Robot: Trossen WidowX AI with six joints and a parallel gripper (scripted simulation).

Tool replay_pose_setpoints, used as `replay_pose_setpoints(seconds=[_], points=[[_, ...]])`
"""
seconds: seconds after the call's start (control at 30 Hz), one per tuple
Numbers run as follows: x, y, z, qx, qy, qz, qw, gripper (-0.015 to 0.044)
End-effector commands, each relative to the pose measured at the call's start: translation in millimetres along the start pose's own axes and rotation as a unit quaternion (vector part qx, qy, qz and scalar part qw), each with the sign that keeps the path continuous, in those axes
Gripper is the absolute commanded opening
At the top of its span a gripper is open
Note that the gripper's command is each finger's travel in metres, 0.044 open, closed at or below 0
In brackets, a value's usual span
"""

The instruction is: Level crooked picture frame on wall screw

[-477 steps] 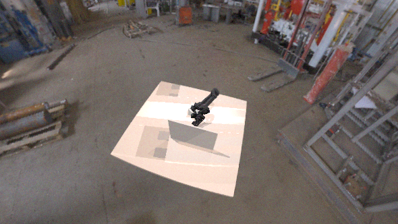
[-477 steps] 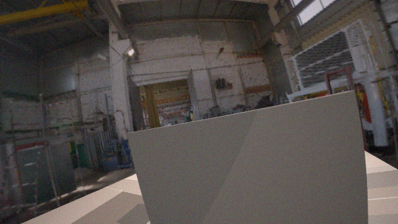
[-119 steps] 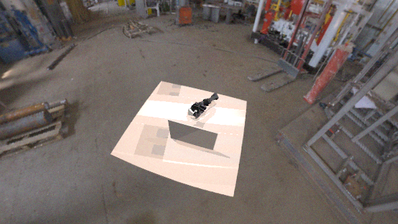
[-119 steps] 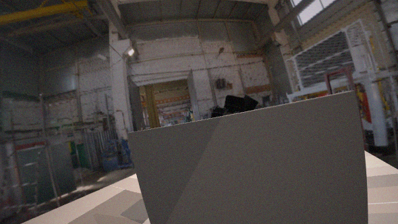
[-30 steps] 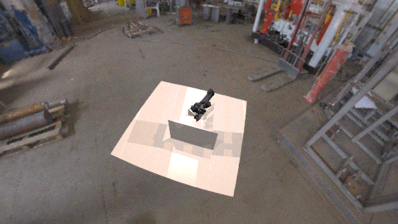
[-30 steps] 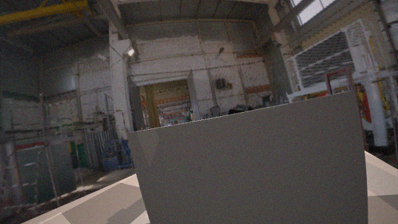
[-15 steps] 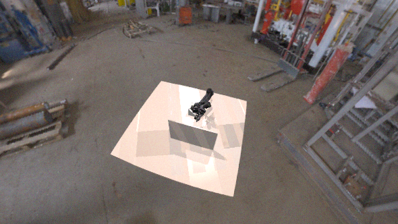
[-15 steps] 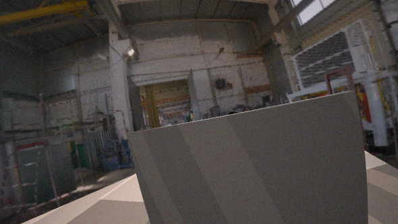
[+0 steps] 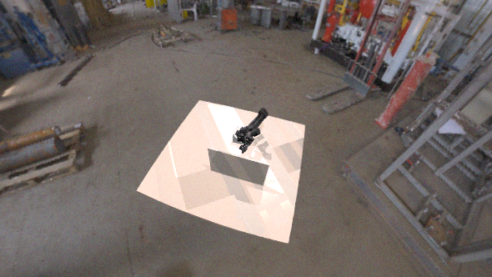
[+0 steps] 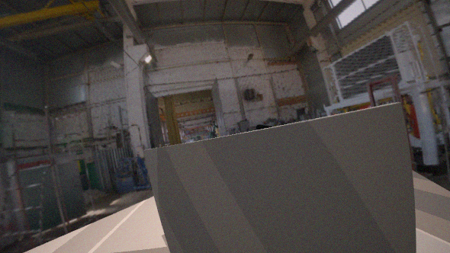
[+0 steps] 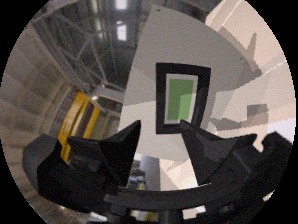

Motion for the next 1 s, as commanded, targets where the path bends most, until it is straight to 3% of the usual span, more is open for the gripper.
replay_pose_setpoints(seconds=[0.0,0.2,0.97], points=[[0,1,-18,0.000,0.000,-0.003,1.000,0.0260],[-6,-2,-49,0.001,-0.001,-0.003,1.000,0.0260],[-5,-2,-62,0.001,-0.001,-0.003,1.000,0.0260]])
Point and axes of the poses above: the point midway between the two fingers, 35 mm back from their tips, its own z axis back along the fingers, its own x axis across the jaws, y = z × x, the point moved 4 cm from there along z, back along the fingers, and after that the axes turned 2 degrees about -z, right-handed, at the moved point
